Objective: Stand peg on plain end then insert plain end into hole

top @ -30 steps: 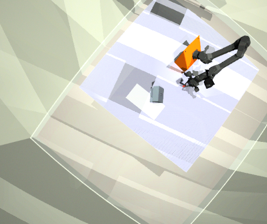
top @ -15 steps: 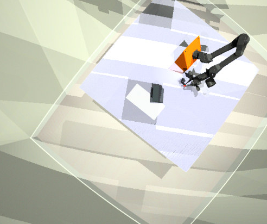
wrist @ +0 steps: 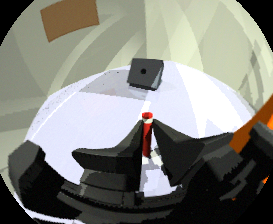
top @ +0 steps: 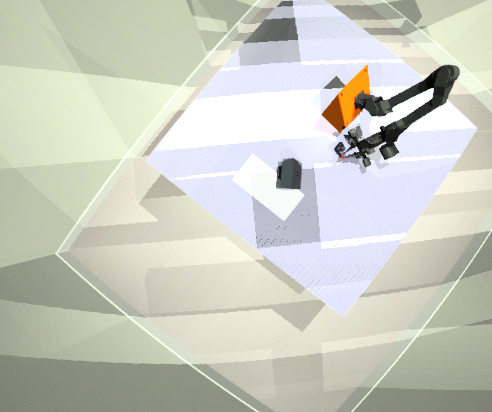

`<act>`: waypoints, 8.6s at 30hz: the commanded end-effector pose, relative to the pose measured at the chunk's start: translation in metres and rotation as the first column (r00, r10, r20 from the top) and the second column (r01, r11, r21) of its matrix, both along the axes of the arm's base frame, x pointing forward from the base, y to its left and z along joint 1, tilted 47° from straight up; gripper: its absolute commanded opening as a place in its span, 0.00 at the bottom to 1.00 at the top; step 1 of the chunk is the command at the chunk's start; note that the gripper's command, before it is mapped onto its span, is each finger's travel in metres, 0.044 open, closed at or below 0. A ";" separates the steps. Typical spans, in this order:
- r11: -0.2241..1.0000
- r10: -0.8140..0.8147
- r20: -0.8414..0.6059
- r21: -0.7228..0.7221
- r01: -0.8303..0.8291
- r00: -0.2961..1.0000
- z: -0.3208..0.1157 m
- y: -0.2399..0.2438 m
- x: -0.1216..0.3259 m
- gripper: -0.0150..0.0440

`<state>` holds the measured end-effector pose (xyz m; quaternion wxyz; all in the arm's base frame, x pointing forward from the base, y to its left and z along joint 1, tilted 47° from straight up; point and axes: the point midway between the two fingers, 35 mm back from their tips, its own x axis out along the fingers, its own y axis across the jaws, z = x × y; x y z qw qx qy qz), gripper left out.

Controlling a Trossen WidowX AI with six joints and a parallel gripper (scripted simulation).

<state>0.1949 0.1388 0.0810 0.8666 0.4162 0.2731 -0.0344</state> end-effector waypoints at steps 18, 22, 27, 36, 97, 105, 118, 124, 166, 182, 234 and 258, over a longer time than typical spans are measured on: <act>0.990 -0.128 0.116 -0.046 0.134 0.985 0.000 0.002 -0.013 0.34; 0.986 -0.151 0.139 -0.053 0.160 0.979 0.000 0.003 -0.016 0.34; 0.980 -0.179 0.168 -0.061 0.191 0.969 0.000 0.004 -0.019 0.34; 0.982 -0.168 0.157 -0.058 0.179 0.973 0.001 0.004 -0.021 0.34; 0.975 -0.185 0.206 -0.088 0.206 0.961 -0.009 0.004 -0.034 0.34; 0.973 -0.189 0.216 -0.089 0.212 0.958 -0.009 0.002 -0.034 0.44; 0.973 -0.189 0.216 -0.089 0.212 0.958 -0.009 0.002 -0.034 0.47; 0.973 -0.189 0.216 -0.089 0.212 0.958 -0.009 0.002 -0.034 0.47; 0.973 -0.189 0.216 -0.089 0.212 0.958 -0.009 0.002 -0.034 0.83; 0.968 -0.217 0.164 -0.094 0.234 0.962 0.020 -0.015 -0.021 1.00; 0.852 0.194 -0.523 -0.330 -0.407 0.830 0.034 -0.088 -0.033 1.00; 0.750 0.626 -0.629 0.323 -0.578 0.461 0.029 -0.063 -0.025 1.00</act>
